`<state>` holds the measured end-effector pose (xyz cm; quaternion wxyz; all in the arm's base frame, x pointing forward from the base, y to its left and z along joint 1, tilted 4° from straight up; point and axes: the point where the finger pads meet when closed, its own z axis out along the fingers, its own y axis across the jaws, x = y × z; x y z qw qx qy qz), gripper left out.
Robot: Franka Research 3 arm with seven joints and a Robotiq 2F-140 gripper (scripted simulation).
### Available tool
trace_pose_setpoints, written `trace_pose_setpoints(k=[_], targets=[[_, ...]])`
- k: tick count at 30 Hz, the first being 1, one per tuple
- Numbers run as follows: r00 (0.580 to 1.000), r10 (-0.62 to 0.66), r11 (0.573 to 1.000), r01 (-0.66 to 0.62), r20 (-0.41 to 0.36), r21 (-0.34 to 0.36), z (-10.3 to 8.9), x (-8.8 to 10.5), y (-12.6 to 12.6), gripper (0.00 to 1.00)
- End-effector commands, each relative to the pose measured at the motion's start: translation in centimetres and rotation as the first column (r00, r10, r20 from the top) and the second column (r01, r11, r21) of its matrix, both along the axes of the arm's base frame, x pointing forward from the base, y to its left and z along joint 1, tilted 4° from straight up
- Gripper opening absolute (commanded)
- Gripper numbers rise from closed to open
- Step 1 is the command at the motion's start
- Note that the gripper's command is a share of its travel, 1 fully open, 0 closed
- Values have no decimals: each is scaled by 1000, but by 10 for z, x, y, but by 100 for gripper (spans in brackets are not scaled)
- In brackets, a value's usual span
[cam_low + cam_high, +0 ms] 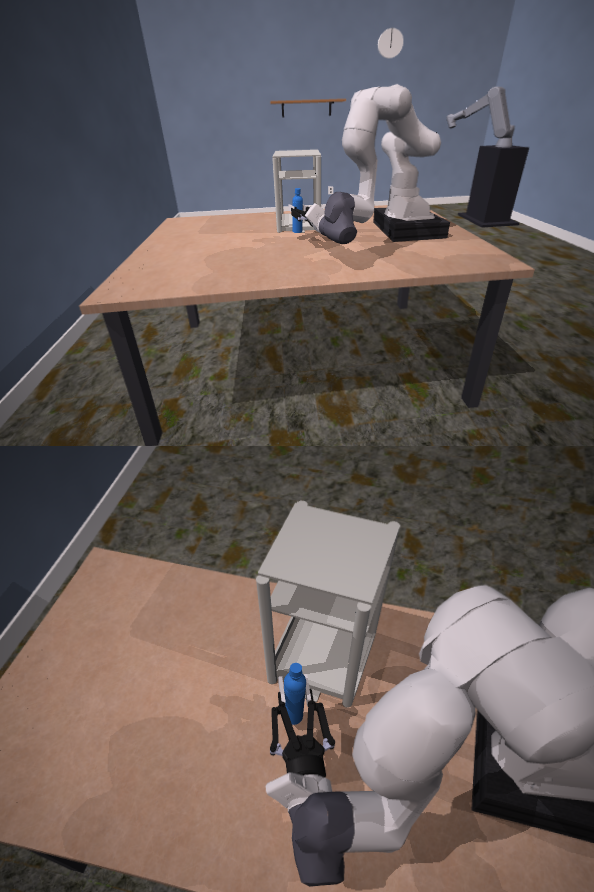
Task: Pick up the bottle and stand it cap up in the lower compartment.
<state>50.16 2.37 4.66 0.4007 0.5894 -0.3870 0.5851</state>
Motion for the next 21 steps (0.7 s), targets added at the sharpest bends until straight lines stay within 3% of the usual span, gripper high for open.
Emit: trace_pose_setpoints(k=[1,12,21], targets=[[996,-84,996,83,-24,-34,6,-3,-4,0],[990,-141,989,140,-22,-35,6,-3,-4,0],[958,-287,957,287,-16,-40,6,-4,-4,0]])
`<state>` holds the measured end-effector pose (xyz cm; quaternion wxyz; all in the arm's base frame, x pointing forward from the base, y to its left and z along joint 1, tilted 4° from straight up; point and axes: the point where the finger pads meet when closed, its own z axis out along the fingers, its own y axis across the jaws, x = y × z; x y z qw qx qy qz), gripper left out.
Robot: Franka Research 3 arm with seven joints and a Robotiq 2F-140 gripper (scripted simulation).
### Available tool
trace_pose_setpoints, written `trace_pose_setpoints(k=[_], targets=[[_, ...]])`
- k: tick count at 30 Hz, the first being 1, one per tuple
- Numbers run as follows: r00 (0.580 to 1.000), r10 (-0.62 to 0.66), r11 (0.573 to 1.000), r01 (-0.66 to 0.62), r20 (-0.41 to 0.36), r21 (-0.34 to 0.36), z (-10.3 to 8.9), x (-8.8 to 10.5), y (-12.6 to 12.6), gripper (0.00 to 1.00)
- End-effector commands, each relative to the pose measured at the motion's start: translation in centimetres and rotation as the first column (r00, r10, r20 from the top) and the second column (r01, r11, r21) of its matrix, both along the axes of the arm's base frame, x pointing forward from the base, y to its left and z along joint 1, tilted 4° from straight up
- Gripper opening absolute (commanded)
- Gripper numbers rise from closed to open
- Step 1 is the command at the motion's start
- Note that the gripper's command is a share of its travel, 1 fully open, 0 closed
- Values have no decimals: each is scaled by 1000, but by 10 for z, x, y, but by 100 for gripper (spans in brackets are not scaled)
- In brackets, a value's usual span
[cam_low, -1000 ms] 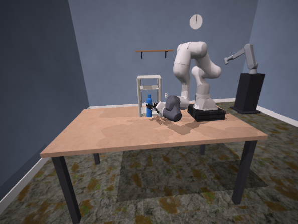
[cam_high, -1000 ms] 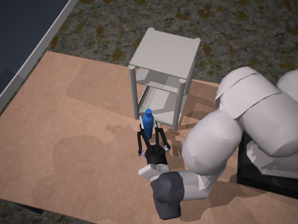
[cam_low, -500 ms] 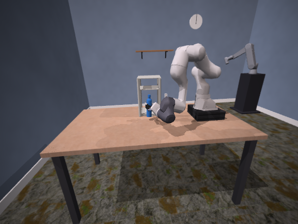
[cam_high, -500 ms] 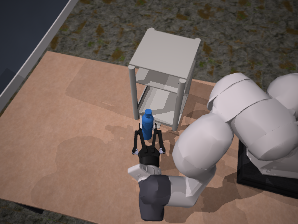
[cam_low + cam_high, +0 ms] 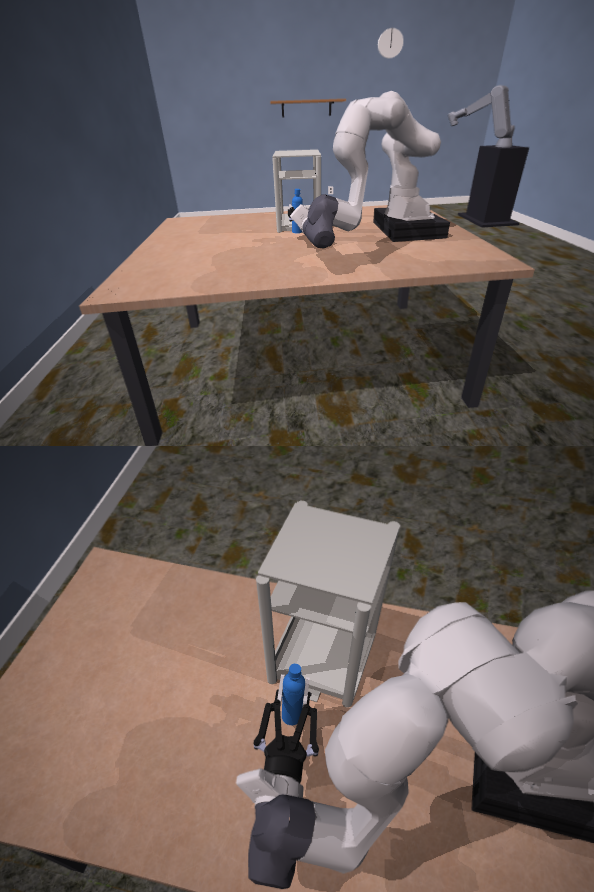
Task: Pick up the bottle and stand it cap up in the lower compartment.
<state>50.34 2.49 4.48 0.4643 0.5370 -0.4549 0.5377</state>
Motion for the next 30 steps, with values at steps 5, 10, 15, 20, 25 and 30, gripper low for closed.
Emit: trace_pose_setpoints(k=[5,10,15,20,25,30], targets=[[997,-72,997,71,-34,-34,8,-5,-5,0],[993,-117,993,116,-30,-37,8,-5,-5,0],[977,-214,976,212,-26,-40,8,-5,-5,0],[972,-234,972,233,-27,-40,8,-6,-5,0],[972,-234,972,233,-27,-40,8,-6,-5,0],[972,-234,972,233,-27,-40,8,-6,-6,0]])
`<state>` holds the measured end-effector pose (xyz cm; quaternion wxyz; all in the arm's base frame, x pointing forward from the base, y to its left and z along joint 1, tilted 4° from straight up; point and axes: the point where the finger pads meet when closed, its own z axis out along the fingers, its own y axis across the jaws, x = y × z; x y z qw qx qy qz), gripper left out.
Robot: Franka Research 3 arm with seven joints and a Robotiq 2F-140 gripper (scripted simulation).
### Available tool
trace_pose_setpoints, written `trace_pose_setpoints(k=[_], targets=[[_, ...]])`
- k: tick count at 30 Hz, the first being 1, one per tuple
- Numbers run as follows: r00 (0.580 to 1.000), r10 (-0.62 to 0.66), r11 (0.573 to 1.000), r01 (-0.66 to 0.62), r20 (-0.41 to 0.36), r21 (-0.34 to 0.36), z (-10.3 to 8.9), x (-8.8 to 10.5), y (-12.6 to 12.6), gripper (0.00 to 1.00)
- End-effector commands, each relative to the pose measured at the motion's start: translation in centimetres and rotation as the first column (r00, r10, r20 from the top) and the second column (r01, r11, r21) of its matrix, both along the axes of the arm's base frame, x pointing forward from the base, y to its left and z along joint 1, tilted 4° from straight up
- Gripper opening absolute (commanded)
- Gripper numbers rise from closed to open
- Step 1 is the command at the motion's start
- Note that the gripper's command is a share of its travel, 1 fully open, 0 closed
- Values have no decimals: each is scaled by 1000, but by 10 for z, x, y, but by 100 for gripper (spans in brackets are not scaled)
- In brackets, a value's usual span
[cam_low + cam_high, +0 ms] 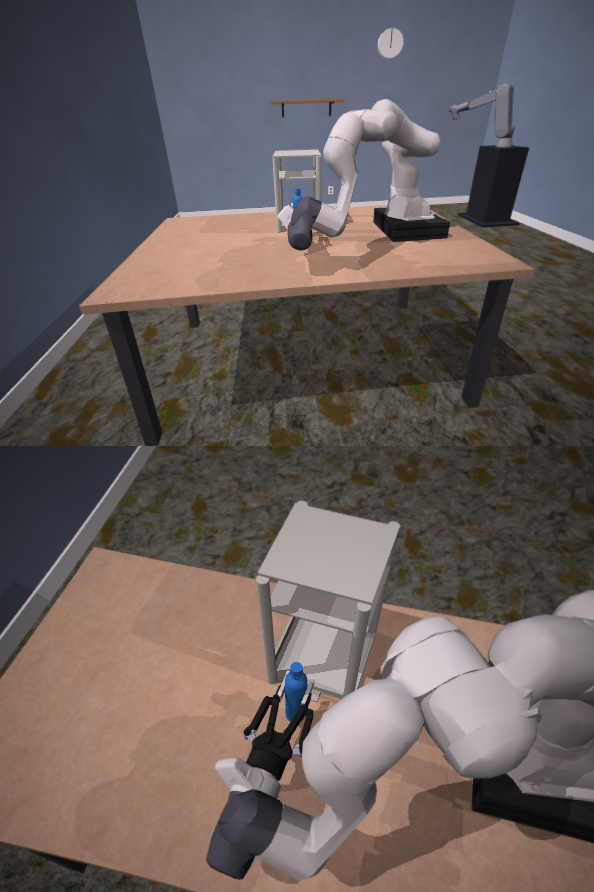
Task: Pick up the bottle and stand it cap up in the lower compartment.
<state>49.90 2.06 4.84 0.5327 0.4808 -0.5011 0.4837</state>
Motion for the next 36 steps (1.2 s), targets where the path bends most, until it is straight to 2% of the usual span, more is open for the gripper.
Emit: trace_pose_setpoints(k=[1,16,36], targets=[[1000,-11,1000,11,-15,-8,4,-1,-2,0],[1000,-11,1000,11,-15,-8,5,-2,-14,0],[1000,-11,1000,11,-15,-8,7,-6,-55,0]])
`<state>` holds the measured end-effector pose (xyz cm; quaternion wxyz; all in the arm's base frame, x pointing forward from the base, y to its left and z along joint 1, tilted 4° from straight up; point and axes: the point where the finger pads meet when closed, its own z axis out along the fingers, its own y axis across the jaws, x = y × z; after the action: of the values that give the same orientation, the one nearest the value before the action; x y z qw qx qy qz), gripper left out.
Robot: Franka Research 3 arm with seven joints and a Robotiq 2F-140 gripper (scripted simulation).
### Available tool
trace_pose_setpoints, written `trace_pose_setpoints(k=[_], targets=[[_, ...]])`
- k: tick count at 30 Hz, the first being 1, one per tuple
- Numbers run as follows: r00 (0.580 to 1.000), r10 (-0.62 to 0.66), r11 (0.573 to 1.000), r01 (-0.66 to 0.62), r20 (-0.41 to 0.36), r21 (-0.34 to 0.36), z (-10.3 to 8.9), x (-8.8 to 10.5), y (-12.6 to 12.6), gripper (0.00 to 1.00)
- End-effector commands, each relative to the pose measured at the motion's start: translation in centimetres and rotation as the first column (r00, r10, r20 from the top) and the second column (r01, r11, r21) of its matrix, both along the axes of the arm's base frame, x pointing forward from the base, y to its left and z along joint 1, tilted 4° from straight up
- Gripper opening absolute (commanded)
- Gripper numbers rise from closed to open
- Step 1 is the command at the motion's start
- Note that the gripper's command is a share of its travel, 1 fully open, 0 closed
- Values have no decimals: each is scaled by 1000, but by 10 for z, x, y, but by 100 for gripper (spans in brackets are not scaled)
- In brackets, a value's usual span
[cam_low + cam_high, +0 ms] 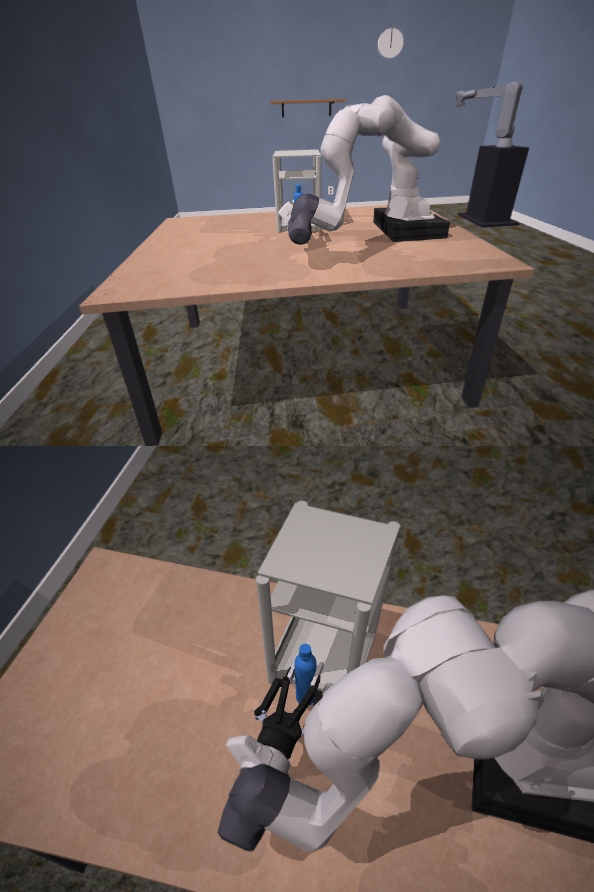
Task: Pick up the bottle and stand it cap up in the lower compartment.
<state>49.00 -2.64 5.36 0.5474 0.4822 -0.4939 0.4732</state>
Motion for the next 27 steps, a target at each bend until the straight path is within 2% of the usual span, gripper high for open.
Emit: trace_pose_setpoints(k=[1,23,27], targets=[[1000,6,1000,-6,19,1,2,3,-11,0],[1000,6,1000,-6,19,1,4,-2,-70,0],[1000,6,1000,-6,19,1,4,-2,-75,0]])
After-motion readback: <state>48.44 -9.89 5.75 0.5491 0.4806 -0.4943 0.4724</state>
